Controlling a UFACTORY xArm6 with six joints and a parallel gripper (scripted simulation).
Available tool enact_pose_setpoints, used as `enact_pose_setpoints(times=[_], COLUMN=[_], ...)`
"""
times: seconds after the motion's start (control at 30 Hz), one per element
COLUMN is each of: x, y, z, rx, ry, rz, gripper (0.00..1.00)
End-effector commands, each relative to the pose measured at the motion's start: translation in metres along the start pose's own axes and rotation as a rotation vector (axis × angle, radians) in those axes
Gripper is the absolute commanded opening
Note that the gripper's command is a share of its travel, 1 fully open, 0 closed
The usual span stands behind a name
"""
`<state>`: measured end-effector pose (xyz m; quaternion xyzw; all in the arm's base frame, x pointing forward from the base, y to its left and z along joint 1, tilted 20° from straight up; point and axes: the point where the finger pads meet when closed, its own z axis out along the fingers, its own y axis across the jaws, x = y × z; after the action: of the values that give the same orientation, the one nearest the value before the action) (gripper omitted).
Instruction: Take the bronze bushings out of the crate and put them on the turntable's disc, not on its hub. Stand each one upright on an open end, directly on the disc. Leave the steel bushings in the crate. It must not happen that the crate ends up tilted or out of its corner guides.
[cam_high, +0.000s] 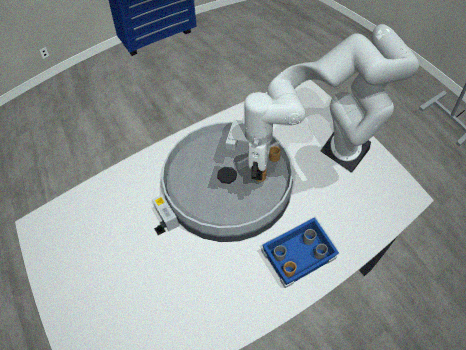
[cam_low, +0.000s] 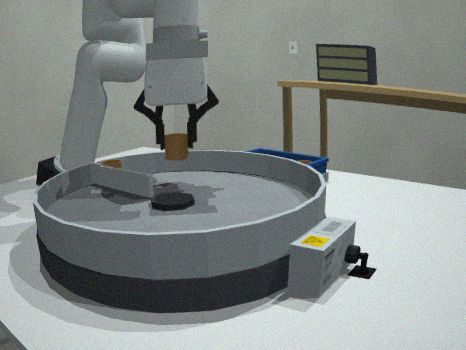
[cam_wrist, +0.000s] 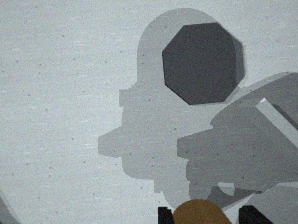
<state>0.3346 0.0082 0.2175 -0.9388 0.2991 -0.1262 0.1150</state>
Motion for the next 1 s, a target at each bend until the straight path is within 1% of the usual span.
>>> enact_pose_setpoints(times=[0.0, 0.33, 0.57, 0.63, 0.97], x=[0.001, 0.001, 0.001, 0.001, 0.001], y=[-0.001, -0.001, -0.001, -0.001, -0.001], z=[-0.001, 0.003, 0.013, 0.013, 0.03], rx=[0.002, 0.002, 0.002, 0.002, 0.002], ry=[0.003, 0.003, 0.003, 0.003, 0.003], rz=[0.0, 0.0, 0.0, 0.0, 0.0], gripper=[0.0, 0.0, 0.0, 0.0, 0.0])
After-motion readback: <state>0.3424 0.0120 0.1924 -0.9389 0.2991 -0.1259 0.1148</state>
